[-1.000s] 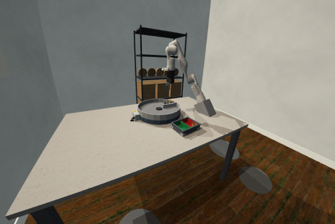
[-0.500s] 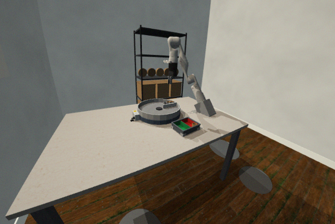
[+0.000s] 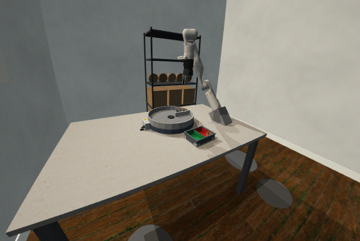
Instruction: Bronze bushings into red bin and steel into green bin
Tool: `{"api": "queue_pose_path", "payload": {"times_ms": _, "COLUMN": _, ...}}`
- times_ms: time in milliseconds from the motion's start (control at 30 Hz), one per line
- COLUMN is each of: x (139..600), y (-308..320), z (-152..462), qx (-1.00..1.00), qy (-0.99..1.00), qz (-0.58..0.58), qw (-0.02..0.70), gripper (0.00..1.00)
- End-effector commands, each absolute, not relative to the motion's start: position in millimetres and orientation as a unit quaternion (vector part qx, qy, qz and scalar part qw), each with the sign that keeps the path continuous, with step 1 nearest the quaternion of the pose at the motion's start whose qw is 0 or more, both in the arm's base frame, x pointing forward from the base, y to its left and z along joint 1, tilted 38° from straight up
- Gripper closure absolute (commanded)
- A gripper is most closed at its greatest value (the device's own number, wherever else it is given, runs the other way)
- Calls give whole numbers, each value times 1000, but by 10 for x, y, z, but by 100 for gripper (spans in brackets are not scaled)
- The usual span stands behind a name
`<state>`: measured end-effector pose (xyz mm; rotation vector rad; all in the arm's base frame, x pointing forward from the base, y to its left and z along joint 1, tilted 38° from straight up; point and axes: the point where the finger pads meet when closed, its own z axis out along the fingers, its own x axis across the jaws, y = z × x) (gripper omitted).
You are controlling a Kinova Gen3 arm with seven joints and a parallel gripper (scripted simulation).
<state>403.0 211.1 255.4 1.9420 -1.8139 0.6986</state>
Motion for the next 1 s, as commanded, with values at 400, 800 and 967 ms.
{"api": "queue_pose_path", "payload": {"times_ms": 400, "x": 3991, "y": 2165, "z": 2515, "qx": 650, "qy": -689, "qz": 261, "qw": 189, "gripper": 55}}
{"api": "queue_pose_path", "payload": {"times_ms": 800, "x": 4023, "y": 2165, "z": 2523, "qx": 654, "qy": -686, "qz": 262, "qw": 185, "gripper": 55}}
{"api": "queue_pose_path", "payload": {"times_ms": 967, "x": 4023, "y": 2165, "z": 2523, "qx": 654, "qy": -686, "qz": 262, "qw": 185, "gripper": 55}}
